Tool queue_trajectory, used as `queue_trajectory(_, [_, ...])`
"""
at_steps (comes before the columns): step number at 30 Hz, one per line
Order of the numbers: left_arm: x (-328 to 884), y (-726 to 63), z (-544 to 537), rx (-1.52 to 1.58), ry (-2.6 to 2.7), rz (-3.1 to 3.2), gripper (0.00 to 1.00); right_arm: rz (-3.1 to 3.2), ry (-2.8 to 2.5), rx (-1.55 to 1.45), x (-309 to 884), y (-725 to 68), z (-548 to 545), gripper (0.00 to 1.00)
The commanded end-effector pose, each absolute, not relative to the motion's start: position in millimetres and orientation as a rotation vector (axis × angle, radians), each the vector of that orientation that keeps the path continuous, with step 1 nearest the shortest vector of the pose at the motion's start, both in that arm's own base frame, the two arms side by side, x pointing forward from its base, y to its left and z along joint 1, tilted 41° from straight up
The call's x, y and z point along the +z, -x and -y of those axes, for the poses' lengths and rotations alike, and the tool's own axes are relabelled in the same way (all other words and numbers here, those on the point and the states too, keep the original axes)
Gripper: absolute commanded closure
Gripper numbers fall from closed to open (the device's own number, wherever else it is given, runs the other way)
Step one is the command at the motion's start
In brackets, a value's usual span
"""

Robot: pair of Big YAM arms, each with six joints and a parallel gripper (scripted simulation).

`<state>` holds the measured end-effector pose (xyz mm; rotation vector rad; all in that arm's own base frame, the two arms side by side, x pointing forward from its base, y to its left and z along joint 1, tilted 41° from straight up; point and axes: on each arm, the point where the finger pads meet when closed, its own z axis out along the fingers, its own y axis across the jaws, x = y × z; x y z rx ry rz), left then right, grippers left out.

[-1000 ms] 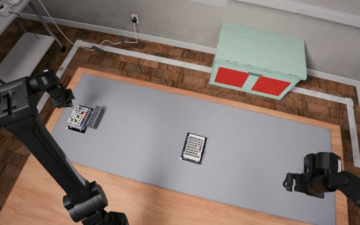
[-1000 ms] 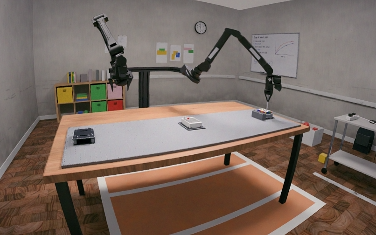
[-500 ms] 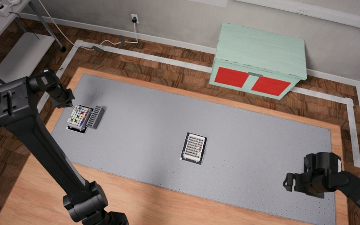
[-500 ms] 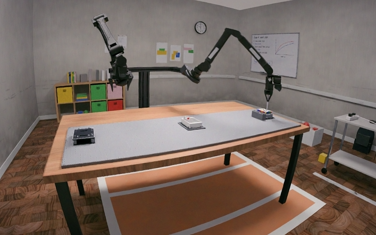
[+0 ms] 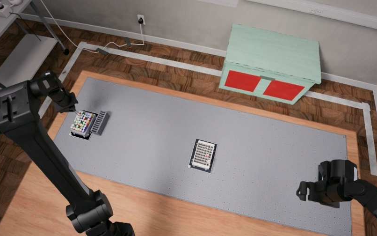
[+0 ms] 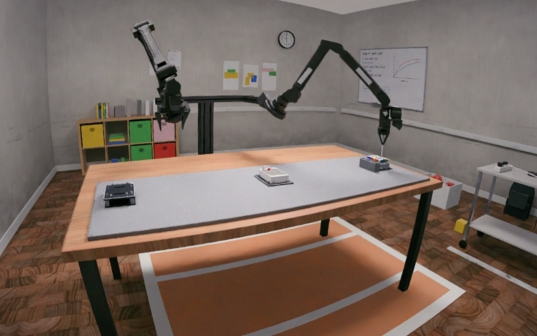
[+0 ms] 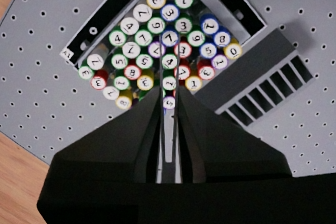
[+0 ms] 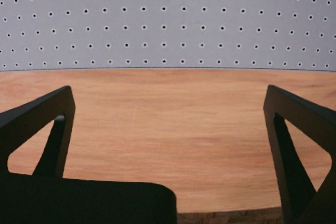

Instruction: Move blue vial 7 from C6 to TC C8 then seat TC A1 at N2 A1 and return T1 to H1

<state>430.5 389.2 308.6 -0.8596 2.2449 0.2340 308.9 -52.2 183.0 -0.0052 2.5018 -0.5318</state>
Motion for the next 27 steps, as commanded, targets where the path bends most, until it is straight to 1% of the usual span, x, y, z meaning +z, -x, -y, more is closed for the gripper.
queue_trajectory(1, [339,-427,-380,0.253,0.829,-2.215,0.91,-2.478,-0.006,-0.523,193,-314,51,0.00])
queue_trajectory(10, [356,-415,-382,0.275,0.842,-2.212,0.91,-2.478,-0.006,-0.523,193,-314,51,0.00])
queue_trajectory(13, [324,-414,-385,0.250,0.878,-2.274,0.91,-2.478,-0.006,-0.523,193,-314,51,0.00])
queue_trajectory(18, [377,-409,-385,0.300,0.837,-2.174,0.91,-2.478,-0.006,-0.523,193,-314,51,0.00])
queue_trajectory(27, [368,-404,-384,0.292,0.859,-2.213,0.91,-2.478,-0.006,-0.523,193,-314,51,0.00])
